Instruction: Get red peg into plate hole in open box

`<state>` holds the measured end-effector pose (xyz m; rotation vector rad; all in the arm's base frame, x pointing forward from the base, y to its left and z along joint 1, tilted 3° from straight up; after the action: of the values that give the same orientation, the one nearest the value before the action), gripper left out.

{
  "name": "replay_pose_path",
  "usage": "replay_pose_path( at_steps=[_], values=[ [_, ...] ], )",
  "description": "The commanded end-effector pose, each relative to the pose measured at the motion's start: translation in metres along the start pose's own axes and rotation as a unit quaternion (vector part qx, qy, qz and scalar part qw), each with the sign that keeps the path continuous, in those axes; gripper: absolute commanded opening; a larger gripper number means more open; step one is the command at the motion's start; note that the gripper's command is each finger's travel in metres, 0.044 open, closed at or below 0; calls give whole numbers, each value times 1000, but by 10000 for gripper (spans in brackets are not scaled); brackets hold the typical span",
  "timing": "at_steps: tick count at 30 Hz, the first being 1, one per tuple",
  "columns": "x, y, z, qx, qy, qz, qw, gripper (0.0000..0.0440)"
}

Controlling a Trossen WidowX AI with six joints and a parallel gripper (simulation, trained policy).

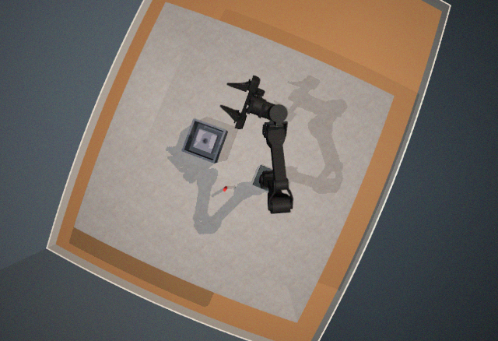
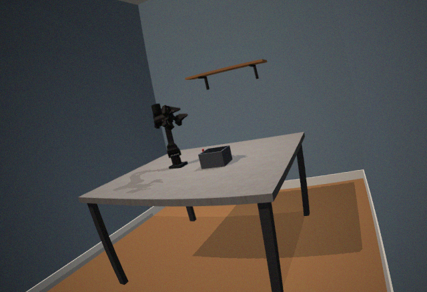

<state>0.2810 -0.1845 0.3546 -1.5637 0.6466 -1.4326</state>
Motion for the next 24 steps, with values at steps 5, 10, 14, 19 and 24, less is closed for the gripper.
replay_pose_path(
  at_steps=[5, 10, 14, 19, 24],
  values=[
    [-9, -17, 13, 8, 0, -38, 999, 440],
    [-30, -37, 32, 11, -6, -83, 996, 440],
    [-52, -53, 46, 9, -18, -120, 993, 440],
    [-85, -69, 57, 3, -43, -165, 985, 440],
    [-122, -81, 63, -10, -80, -205, 975, 440]
  ],
)
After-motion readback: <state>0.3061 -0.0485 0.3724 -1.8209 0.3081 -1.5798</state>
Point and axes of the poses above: the point midway between the two fingers, 35 mm back from their tips, its own z axis out along the fingers, its own x axis across the jaws, y = z × x, the point moved 3 cm from there along -z, back along the fingers, and after that the axes turned 3 degrees about z, right-handed, at the moved point
